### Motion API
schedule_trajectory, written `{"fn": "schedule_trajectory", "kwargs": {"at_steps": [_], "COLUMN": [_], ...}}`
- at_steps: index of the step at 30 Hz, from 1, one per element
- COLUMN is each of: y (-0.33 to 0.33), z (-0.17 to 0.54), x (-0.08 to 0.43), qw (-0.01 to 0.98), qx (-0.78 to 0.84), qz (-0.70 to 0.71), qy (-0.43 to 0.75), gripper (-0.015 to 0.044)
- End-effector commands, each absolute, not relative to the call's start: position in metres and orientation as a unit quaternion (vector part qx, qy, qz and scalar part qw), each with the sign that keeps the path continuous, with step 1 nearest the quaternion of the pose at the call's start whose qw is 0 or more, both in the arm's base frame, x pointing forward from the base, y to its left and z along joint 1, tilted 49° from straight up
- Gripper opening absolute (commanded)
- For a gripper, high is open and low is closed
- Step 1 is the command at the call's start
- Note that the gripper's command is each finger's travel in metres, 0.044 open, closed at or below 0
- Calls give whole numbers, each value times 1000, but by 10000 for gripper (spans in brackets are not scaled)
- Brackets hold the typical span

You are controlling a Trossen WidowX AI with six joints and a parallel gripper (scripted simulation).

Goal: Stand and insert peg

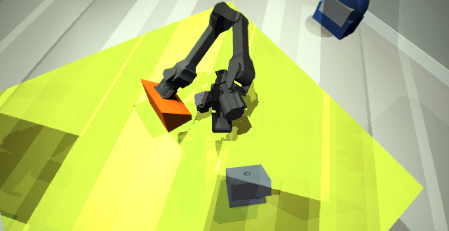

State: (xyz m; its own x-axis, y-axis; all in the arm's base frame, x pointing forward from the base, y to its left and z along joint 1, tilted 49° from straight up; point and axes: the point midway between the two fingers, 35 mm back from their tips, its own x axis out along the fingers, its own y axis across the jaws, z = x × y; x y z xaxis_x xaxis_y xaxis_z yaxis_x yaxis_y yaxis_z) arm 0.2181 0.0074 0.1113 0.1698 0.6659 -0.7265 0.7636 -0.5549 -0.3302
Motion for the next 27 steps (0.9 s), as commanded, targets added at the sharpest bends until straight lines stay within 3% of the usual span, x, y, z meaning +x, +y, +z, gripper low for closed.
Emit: {"fn": "schedule_trajectory", "kwargs": {"at_steps": [1,27], "y": [7,4], "z": [111,110], "x": [219,224], "qw": [76,205], "qx": [762,745], "qz": [-434,-363], "qy": [475,521], "gripper": [0,0]}}
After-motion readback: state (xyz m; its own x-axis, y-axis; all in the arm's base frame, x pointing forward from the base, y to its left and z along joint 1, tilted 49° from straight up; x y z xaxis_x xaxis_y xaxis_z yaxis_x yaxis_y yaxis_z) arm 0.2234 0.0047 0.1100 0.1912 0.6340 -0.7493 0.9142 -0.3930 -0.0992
